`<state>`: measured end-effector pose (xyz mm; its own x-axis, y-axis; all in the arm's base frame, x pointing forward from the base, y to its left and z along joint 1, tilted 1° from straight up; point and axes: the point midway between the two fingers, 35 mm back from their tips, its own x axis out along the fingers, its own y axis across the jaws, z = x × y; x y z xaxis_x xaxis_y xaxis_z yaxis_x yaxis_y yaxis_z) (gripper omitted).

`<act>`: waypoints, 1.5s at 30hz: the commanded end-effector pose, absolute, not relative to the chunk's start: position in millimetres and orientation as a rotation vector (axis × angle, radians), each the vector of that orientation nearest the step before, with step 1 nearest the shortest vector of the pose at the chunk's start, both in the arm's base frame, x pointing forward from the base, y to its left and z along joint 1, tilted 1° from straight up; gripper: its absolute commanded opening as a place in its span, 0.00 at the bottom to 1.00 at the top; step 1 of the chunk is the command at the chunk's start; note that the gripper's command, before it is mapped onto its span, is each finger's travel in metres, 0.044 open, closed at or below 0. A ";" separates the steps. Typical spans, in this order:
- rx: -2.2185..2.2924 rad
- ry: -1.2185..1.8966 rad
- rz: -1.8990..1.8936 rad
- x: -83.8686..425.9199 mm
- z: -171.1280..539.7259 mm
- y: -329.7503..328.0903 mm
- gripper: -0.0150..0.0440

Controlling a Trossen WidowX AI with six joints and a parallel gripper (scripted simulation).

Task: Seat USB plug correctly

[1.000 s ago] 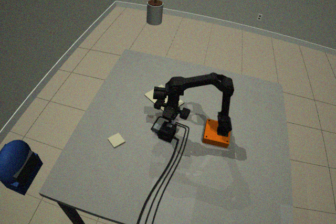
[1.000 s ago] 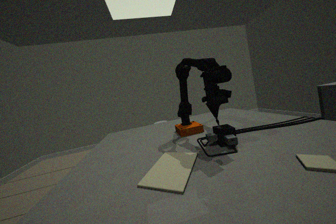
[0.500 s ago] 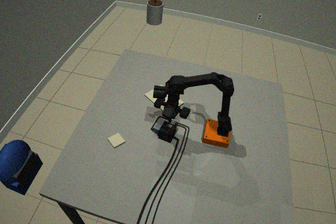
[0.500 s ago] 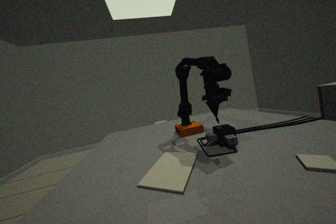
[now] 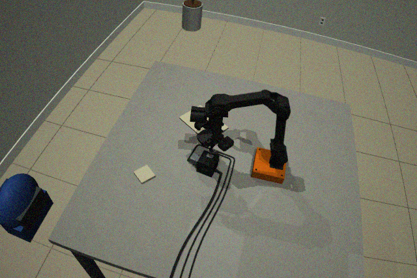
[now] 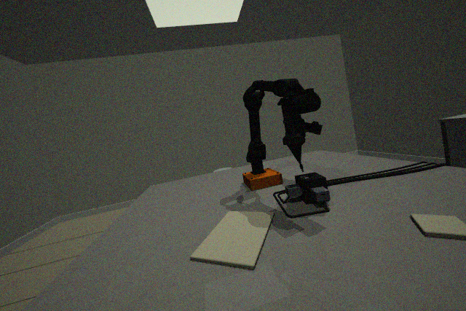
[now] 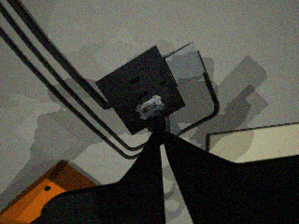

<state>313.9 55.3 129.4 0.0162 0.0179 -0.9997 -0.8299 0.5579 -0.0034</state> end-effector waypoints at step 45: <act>0.222 1.546 -0.191 314.1 129.3 55.3 0.25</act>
